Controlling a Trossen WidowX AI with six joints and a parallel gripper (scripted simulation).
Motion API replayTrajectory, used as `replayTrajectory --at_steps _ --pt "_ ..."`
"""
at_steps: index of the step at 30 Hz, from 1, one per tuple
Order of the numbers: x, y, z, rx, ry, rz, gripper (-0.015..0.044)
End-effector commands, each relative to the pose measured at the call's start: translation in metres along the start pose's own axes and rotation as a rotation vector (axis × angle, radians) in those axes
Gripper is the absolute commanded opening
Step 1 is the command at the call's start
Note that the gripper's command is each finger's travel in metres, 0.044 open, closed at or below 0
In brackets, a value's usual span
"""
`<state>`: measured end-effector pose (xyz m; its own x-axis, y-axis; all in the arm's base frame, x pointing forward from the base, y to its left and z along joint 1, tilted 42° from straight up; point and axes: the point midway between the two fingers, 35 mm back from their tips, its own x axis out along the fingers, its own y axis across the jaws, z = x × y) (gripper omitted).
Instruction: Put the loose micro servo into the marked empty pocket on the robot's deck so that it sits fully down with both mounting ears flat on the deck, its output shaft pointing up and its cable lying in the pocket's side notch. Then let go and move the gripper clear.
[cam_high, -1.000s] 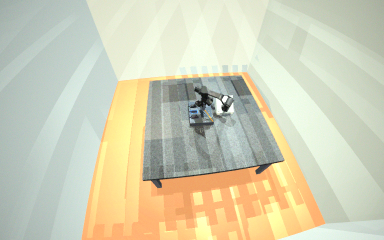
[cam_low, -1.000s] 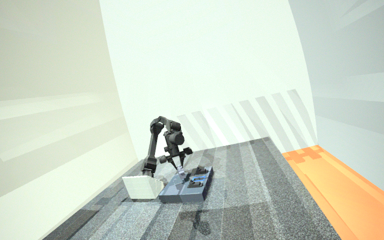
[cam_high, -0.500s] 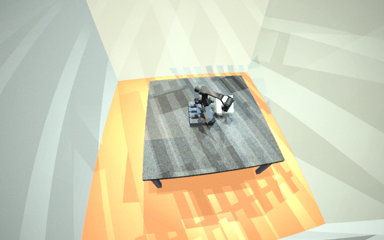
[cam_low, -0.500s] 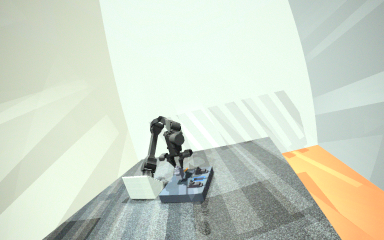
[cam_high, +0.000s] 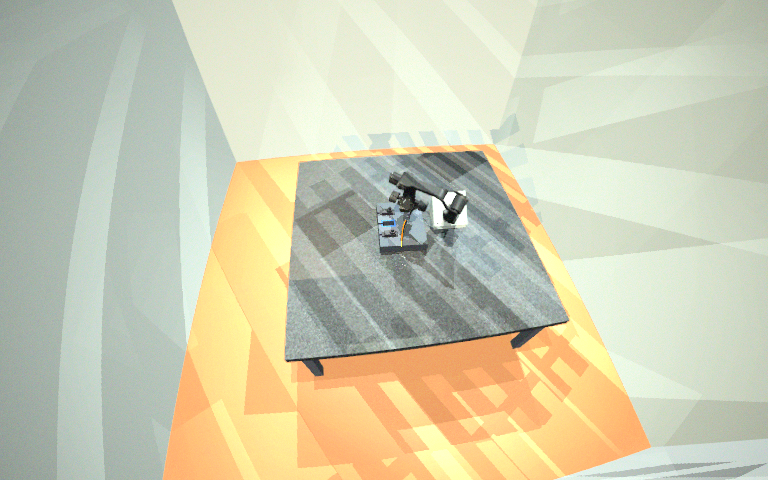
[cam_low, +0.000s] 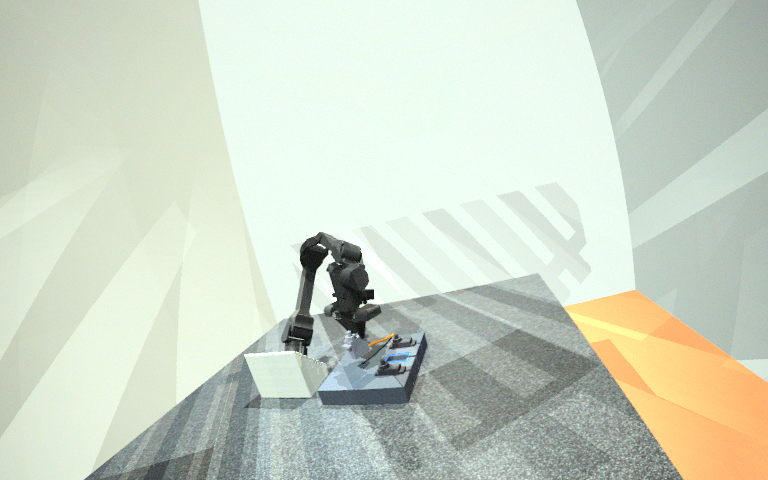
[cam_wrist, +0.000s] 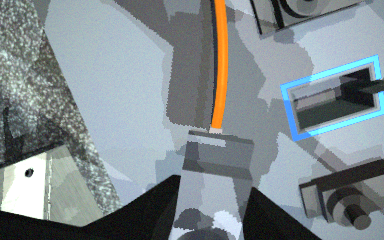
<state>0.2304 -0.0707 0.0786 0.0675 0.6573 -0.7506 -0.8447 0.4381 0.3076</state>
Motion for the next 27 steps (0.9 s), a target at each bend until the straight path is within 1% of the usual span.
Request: replayTrajectory --at_steps 1,27 --pt "-0.0002 -0.0008 -0.0007 0.111 0.004 -0.003 0.0" --pt "-0.0003 -0.0007 -0.0006 1.012 0.002 -0.004 0.0"
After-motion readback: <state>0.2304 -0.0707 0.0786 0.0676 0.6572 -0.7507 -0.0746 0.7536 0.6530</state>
